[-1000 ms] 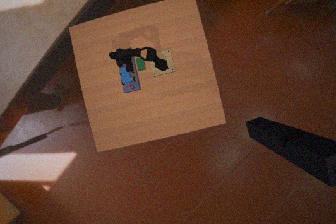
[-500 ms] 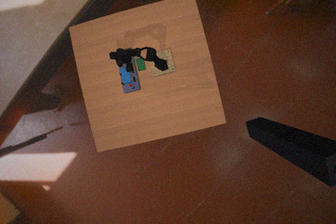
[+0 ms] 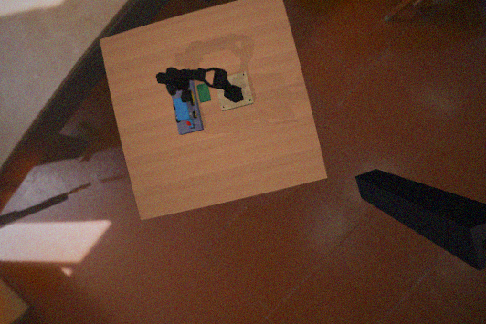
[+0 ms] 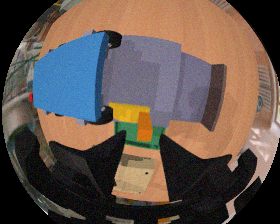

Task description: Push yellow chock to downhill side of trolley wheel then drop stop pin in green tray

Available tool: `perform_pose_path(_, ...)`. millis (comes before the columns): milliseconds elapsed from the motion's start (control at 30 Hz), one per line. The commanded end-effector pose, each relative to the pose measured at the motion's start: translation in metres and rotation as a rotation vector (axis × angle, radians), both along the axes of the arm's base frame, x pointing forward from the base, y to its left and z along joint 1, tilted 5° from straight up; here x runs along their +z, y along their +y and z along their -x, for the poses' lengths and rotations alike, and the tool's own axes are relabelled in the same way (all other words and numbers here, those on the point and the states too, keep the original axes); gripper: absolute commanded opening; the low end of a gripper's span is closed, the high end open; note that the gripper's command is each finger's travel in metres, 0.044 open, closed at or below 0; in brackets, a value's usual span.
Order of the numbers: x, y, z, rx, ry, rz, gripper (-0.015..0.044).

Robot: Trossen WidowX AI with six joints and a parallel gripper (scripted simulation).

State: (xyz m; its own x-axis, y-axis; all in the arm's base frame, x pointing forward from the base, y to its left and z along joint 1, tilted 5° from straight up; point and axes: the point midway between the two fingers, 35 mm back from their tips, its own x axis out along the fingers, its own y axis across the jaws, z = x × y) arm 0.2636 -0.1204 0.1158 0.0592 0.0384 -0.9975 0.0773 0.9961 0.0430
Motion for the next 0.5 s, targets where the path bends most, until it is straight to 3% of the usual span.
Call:
perform_pose_path(0, 0.015, -0.001, -0.001, 0.004, -0.017, 0.004, 0.0190)
perform_pose_path(267, 0.033, -0.002, -0.002, 0.004, -0.017, 0.004, 0.0190)
perform_pose_path(400, 0.024, -0.001, 0.000, 0.000, -0.004, 0.002, 0.0295)
perform_pose_path(467, 0.025, -0.002, -0.002, -0.024, -0.015, -0.001, 0.0243)
